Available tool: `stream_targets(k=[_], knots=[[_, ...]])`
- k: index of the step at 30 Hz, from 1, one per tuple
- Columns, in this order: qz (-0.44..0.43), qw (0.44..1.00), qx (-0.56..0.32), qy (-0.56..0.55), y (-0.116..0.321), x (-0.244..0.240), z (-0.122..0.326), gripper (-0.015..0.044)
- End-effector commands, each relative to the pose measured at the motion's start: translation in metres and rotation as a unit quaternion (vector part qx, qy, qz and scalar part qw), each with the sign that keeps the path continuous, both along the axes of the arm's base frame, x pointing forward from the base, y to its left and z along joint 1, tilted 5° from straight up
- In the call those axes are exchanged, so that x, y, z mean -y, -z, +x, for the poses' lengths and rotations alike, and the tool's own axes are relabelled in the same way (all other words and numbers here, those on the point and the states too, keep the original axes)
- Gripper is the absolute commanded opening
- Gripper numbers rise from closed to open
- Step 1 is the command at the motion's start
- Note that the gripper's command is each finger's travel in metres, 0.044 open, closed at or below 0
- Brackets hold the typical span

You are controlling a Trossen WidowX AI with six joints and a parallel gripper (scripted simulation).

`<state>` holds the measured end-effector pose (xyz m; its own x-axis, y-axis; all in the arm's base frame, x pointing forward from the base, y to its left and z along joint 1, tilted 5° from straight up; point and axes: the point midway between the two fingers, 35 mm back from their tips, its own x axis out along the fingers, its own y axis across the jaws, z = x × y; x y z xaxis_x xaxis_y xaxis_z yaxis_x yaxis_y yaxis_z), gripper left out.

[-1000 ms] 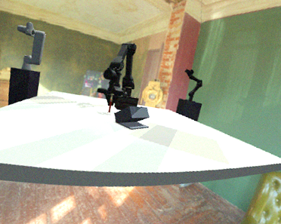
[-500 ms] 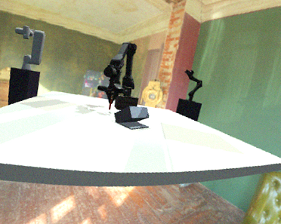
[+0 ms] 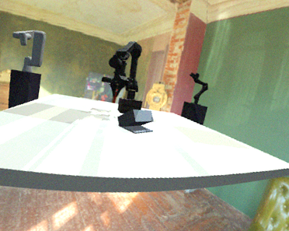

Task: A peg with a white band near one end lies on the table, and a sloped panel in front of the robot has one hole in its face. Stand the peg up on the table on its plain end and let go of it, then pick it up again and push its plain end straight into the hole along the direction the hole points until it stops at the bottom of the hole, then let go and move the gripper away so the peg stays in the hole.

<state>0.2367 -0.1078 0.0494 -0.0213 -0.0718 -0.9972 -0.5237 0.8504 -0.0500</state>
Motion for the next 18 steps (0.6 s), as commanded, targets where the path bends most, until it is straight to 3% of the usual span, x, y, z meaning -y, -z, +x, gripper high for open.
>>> stream_targets(k=[1,18], knots=[[0.003,1.000,0.001,-0.001,-0.003,-0.001,0.001,0.0000],[0.054,0.993,0.075,-0.068,-0.013,-0.019,0.047,0.0000]])
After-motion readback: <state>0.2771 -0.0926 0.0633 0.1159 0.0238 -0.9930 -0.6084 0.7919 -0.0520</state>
